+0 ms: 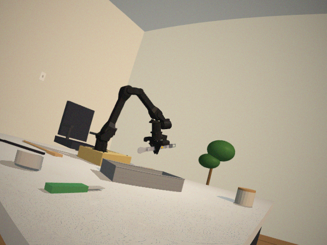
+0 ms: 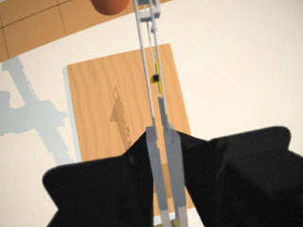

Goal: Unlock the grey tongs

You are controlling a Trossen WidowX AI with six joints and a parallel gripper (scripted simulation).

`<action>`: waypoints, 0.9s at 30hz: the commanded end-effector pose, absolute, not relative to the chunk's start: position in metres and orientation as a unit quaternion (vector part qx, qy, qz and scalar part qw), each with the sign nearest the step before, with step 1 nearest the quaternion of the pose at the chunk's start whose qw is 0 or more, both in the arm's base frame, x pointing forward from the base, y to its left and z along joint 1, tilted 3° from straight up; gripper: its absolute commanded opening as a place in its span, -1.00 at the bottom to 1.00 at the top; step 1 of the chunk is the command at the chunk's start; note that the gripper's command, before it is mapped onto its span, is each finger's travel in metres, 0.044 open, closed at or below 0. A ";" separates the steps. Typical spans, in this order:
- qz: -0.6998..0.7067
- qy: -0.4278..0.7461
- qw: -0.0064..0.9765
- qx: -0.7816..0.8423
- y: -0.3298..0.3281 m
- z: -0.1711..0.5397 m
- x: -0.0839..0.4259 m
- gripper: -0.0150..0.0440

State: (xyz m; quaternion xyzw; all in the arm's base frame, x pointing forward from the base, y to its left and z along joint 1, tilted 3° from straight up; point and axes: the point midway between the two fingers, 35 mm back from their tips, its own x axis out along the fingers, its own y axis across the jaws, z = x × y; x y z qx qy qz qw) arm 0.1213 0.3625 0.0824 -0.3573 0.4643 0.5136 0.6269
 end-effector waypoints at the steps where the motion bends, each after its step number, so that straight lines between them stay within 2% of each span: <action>1: 0.505 0.476 0.616 -0.374 0.365 0.083 0.122 -1.00; 27: 0.448 0.550 0.538 -0.456 0.355 0.083 0.116 -1.00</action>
